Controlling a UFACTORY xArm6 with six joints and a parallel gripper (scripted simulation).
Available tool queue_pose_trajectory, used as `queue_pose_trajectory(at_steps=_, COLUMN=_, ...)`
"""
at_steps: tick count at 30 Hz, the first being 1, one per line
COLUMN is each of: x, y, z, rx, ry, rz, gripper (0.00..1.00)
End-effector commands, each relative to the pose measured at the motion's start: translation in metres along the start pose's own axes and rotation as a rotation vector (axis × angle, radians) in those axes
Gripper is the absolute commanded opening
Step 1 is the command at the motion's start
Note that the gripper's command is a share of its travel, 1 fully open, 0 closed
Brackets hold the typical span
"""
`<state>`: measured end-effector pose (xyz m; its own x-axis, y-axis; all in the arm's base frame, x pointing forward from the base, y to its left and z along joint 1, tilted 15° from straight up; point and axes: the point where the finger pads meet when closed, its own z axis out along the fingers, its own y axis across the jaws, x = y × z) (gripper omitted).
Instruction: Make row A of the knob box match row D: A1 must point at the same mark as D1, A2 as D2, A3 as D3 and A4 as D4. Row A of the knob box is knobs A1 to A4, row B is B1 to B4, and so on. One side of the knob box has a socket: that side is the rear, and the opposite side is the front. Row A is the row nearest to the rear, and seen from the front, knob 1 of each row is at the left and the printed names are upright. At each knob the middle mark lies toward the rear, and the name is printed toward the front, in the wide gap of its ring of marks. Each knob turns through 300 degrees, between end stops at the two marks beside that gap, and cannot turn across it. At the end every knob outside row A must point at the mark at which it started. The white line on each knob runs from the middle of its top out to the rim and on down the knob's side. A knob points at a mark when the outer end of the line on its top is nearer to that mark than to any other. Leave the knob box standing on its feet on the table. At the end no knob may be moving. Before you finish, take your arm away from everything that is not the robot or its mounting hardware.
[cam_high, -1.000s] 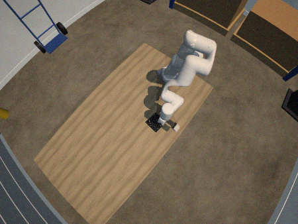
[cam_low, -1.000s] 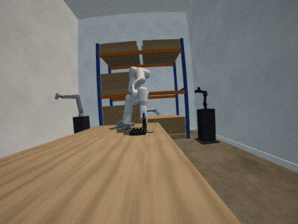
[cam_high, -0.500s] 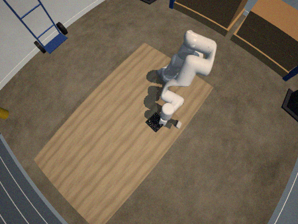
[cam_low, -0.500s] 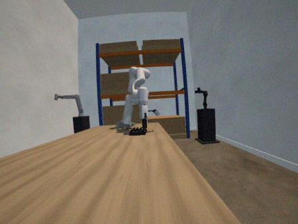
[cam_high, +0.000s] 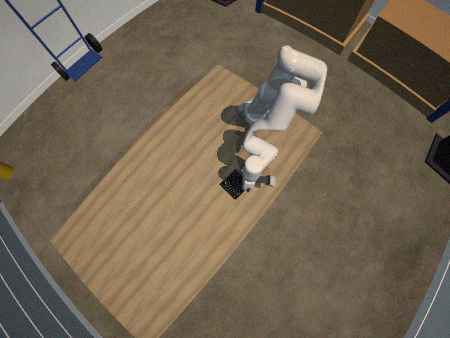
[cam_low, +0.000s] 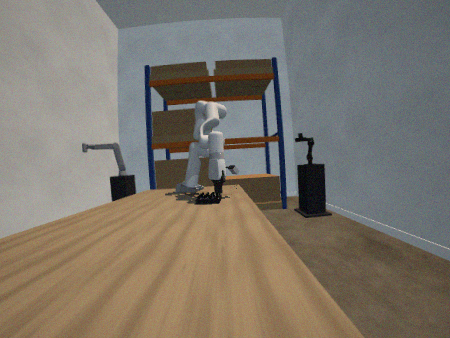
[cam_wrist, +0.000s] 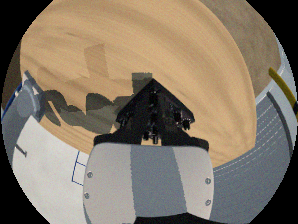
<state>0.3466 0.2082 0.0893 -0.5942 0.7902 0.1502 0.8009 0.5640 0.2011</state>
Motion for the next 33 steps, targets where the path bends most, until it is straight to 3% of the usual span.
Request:
queue_pose_trajectory(at_steps=1, x=-0.0002, y=0.0013, z=-0.001, rx=-0.009, ry=0.011, rz=-0.107, gripper=0.08)
queue_pose_trajectory(at_steps=13, x=-0.0002, y=0.0013, z=-0.001, rx=-0.011, ry=0.01, rz=-0.418, gripper=0.08)
queue_pose_trajectory(at_steps=33, x=-0.0002, y=0.0013, z=-0.001, rx=-0.012, ry=0.008, rz=-0.735, gripper=0.08)
